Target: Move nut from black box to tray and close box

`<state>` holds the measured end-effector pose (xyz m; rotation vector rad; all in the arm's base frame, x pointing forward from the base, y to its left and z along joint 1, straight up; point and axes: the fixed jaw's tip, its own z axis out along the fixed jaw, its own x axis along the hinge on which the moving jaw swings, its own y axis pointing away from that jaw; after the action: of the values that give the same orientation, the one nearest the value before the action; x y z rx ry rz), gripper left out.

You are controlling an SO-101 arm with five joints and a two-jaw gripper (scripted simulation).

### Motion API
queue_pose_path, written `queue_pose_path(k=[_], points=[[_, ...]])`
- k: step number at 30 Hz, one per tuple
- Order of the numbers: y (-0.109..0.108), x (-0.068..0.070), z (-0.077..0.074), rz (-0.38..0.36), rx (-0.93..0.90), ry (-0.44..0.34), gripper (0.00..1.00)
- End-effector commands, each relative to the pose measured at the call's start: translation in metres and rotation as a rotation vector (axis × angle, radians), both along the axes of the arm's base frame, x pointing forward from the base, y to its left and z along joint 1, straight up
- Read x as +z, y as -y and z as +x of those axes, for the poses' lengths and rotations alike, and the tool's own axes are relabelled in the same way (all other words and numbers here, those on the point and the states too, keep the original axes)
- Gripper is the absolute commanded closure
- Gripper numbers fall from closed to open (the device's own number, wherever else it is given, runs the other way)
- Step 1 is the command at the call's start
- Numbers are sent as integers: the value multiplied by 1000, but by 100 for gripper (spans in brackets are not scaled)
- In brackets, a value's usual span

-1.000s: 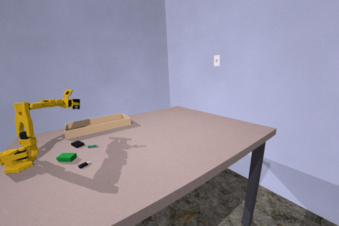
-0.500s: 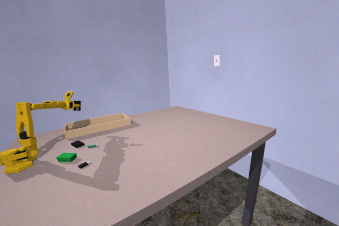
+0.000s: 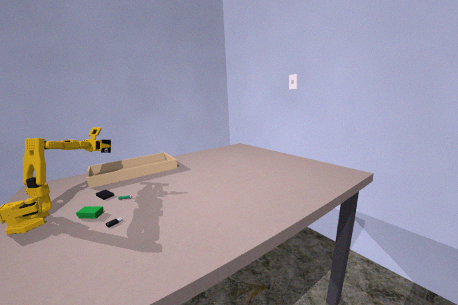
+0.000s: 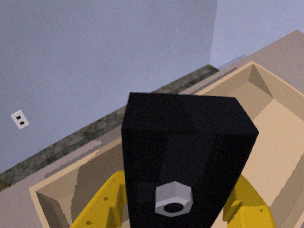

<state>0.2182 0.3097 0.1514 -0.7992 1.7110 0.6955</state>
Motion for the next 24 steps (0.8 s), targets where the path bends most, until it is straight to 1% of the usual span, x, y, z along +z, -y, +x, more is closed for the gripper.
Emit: queue_pose_path(k=[1,4,6,21,24], points=[[-4,18,3,64,0,56,80],[-5,14,5,63,-1,58,80],[-5,14,5,63,-1,58,80],[-10,-12,13,55,-6,68,80],[-10,-14,13,55,-6,69,80]])
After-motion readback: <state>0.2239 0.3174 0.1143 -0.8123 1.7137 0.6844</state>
